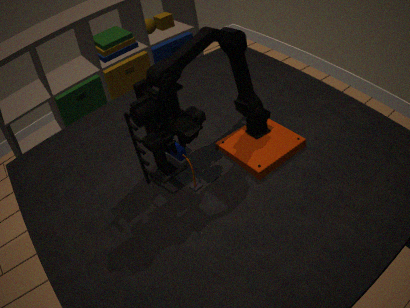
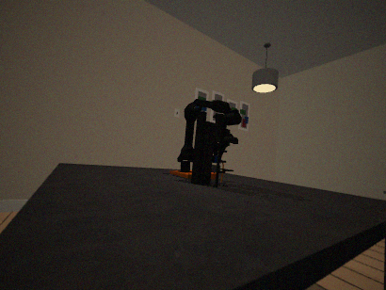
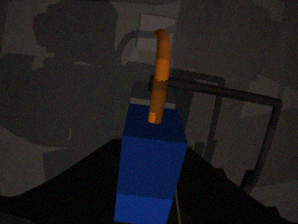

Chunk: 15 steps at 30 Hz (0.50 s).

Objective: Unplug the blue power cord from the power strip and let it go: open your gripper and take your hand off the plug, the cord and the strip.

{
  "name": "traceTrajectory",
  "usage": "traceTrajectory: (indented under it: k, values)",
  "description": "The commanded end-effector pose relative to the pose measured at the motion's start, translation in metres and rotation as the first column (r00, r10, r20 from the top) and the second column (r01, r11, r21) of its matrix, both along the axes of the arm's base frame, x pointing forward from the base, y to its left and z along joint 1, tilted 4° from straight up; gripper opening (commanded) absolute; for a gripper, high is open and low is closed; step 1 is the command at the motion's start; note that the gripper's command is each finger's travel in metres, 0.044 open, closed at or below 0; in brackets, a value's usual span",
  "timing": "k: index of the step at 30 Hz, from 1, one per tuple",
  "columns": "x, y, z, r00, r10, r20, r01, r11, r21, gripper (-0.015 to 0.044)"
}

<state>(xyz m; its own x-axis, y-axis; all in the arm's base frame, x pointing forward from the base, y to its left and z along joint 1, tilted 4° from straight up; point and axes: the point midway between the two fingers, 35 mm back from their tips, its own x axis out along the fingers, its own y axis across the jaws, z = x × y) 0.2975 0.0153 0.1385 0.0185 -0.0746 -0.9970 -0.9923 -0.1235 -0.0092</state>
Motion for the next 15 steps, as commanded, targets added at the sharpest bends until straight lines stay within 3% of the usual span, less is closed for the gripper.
traceTrajectory:
  k: [1,15]
  values:
    - [0.0,0.009,0.0,1.0,0.0,-0.001,0.0,1.0,0.007,0.0]
    - [-0.002,0.032,-0.002,1.0,0.002,-0.001,-0.002,1.0,0.009,0.0]
